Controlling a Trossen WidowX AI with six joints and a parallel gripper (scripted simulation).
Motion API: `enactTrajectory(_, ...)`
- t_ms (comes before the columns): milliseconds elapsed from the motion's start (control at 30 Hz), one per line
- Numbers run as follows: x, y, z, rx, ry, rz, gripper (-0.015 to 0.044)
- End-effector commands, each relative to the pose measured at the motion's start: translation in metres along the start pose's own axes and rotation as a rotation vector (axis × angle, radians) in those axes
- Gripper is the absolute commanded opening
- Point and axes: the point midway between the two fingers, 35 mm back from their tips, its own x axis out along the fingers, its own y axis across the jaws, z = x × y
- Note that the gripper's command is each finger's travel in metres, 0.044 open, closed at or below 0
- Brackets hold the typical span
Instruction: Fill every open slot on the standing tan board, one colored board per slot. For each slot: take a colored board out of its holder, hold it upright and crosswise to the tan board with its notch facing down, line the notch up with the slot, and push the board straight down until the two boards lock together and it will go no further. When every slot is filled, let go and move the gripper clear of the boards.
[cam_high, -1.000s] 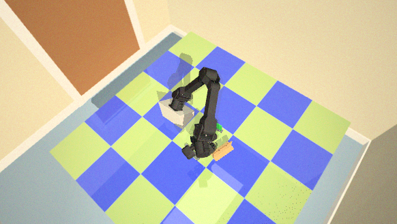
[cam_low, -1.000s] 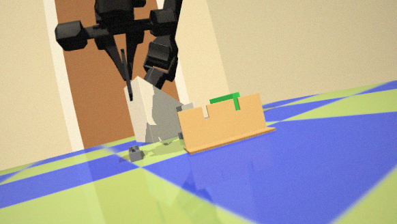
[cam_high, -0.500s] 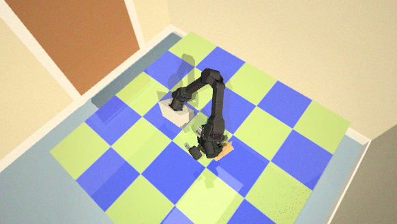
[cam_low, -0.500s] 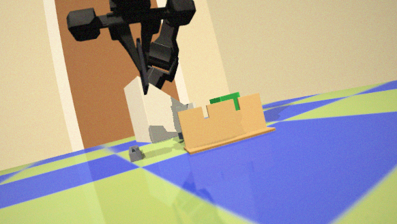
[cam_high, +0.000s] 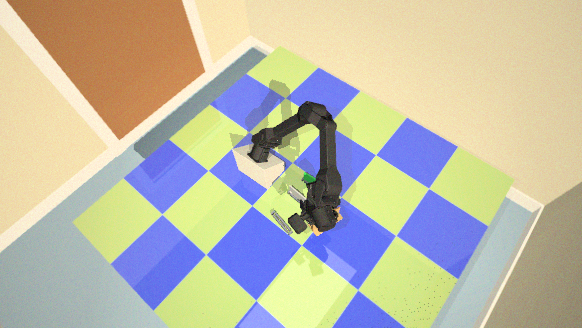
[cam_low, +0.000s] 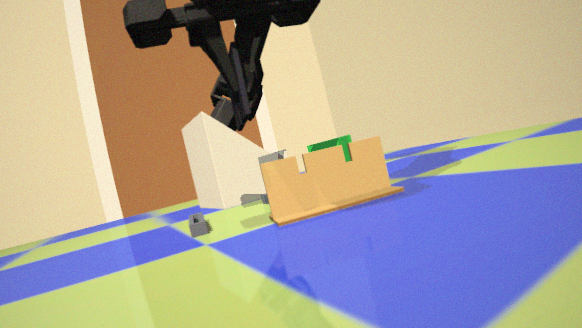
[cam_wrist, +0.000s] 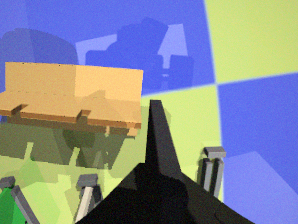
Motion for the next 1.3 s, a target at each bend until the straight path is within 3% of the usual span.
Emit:
enactTrajectory(0, 0.002, 0.009, 0.005, 0.010, 0.005, 0.007, 0.0000)
enactTrajectory(500, 0.003, 0.042, 0.022, 0.031, 0.011, 0.019, 0.0000)
enactTrajectory(1267, 0.031, 0.043, 0.022, 0.031, 0.012, 0.021, 0.0000)
